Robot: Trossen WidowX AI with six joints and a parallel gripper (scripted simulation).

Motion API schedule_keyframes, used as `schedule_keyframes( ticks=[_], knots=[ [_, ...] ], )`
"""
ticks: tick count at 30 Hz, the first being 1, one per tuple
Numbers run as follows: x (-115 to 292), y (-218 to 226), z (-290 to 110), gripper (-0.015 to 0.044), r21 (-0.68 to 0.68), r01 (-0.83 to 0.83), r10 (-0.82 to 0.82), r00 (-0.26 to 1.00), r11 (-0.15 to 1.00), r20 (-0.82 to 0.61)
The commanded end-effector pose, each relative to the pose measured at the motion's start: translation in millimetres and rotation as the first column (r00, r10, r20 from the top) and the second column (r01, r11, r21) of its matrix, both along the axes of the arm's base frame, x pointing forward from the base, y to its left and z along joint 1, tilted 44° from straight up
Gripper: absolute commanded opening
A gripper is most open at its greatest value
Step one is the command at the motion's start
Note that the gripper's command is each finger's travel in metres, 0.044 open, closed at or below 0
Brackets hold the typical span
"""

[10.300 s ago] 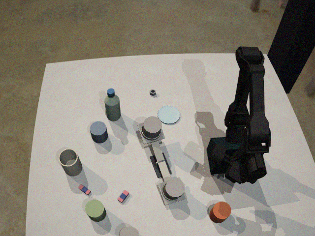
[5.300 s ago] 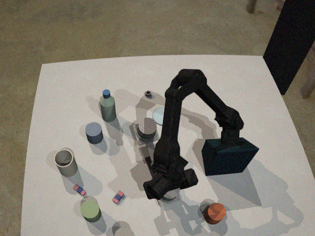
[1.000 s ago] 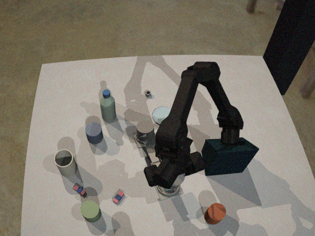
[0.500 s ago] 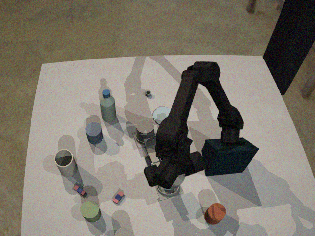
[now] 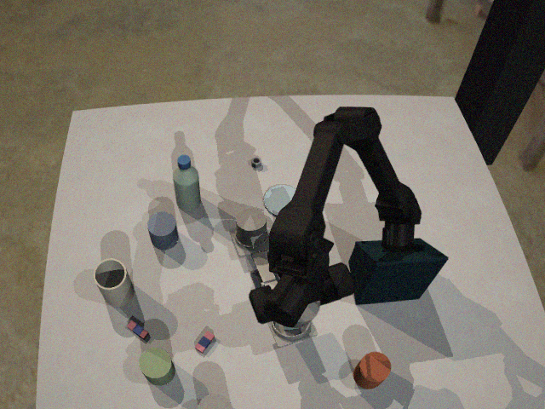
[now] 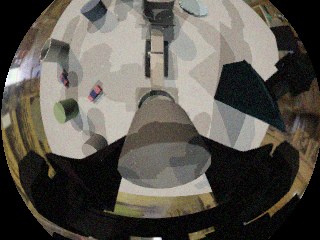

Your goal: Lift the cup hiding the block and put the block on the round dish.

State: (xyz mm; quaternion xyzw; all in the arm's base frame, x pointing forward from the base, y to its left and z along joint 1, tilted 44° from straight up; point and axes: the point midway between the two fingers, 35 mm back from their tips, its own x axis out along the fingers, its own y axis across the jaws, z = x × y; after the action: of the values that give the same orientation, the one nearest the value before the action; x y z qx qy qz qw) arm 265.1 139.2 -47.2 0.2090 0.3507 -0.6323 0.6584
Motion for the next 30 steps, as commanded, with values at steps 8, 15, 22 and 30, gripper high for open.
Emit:
schedule_keyframes(
  ticks=[8, 15, 22, 30],
  knots=[
    [0, 1, 0, 0.0, 0.001, -0.003, 0.003, 1.0, 1.0, 0.001],
    [0, 1, -1, 0.0, 0.001, -0.003, 0.003, 1.0, 1.0, 0.001],
    [-11, 12, -59, 0.0, 0.008, -0.002, 0.002, 1.0, 1.0, 0.006],
    [-34, 16, -129, 0.0, 0.016, -0.001, 0.001, 1.0, 1.0, 0.011]
  ],
)
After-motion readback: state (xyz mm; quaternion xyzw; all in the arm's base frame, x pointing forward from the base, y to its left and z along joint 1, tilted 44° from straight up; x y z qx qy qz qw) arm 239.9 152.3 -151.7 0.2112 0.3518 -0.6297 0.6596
